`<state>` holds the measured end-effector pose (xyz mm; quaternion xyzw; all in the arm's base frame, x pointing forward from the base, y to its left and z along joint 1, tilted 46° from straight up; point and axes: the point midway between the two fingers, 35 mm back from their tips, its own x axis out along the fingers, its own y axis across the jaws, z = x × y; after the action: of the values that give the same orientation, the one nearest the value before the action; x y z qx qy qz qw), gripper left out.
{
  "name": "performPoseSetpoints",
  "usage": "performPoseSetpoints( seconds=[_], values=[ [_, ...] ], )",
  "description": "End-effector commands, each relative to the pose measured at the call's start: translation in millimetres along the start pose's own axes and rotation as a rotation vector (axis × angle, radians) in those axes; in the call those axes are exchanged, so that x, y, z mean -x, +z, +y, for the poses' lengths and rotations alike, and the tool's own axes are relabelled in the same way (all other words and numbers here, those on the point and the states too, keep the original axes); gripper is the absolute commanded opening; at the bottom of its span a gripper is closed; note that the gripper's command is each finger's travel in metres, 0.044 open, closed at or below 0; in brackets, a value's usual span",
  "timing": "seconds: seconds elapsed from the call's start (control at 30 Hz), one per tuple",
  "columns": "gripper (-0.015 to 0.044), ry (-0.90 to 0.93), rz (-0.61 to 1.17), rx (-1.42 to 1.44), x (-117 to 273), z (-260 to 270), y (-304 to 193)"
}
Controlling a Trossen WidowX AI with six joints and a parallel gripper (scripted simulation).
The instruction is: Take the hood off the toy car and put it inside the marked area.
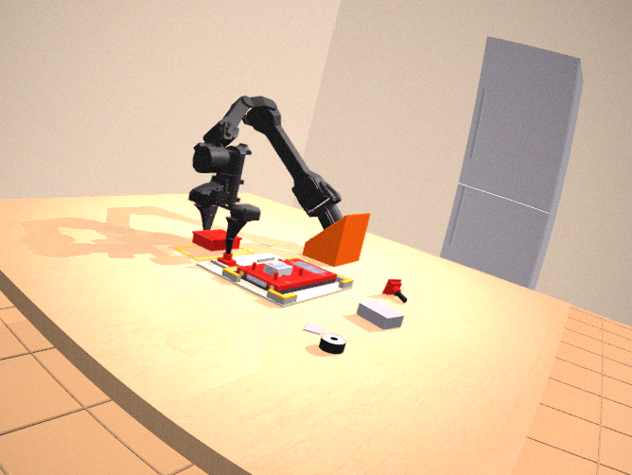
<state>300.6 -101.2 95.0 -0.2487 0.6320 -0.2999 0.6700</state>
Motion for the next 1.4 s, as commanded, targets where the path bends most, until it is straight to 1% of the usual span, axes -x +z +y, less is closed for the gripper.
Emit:
performPoseSetpoints(
  seconds=[0.0, 0.67, 1.2, 1.23, 1.37],
  values=[
    [0.0, -0.004, -0.001, 0.006, -2, 0, 0],
    [0.0, -0.005, -0.002, 0.006, -12, 0, 0],
    [0.042, 0.0, 0.0, 0.0, -9, 0, 0],
    [0.044, 0.0, 0.0, 0.0, -5, 0, 0],
    [0.044, 0.002, -0.001, 0.001, 23, 2, 2]
  ],
)
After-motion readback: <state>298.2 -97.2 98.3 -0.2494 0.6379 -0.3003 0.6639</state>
